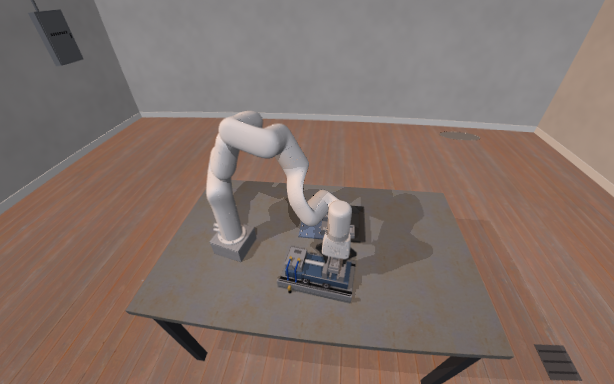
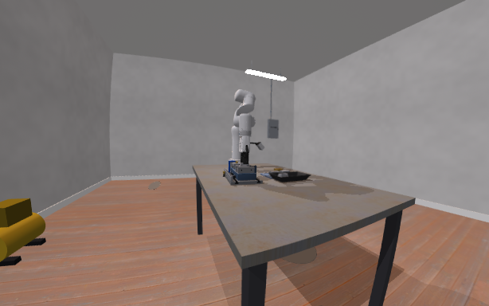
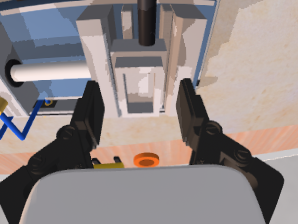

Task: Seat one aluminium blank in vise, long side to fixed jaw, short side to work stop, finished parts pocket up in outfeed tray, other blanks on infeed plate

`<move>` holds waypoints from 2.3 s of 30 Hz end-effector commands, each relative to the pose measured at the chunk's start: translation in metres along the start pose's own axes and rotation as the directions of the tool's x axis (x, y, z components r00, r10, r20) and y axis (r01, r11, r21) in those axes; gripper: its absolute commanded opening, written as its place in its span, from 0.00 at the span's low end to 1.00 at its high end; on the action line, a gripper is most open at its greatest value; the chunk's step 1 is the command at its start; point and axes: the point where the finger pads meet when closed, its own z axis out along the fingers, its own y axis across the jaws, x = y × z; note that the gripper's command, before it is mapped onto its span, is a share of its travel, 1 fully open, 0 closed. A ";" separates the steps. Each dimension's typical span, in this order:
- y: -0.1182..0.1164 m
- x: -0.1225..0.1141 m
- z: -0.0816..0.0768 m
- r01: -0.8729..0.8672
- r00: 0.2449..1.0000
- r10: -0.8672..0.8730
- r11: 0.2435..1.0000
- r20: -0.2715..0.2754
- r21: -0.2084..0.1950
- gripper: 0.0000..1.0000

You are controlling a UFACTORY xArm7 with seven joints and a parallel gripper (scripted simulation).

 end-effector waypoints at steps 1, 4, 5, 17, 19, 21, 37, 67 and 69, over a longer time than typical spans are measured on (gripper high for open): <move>0.001 0.000 0.000 0.000 1.000 0.000 1.000 0.000 -0.004 0.69; 0.002 0.000 0.001 0.000 1.000 0.000 1.000 0.000 -0.004 0.69; 0.002 0.000 0.002 0.000 1.000 0.000 1.000 0.000 -0.004 0.69; 0.002 0.000 0.004 0.000 1.000 0.000 1.000 0.000 -0.004 0.69; 0.002 0.000 0.005 0.000 1.000 0.000 1.000 0.000 -0.004 0.69; 0.002 0.000 0.005 0.000 1.000 0.000 1.000 0.000 -0.004 0.69; 0.002 0.000 0.005 0.000 1.000 0.000 1.000 0.000 -0.004 0.69; 0.002 0.000 0.005 0.000 1.000 0.000 1.000 0.000 -0.004 0.00; 0.002 0.000 0.005 0.000 1.000 0.000 1.000 0.000 -0.004 0.00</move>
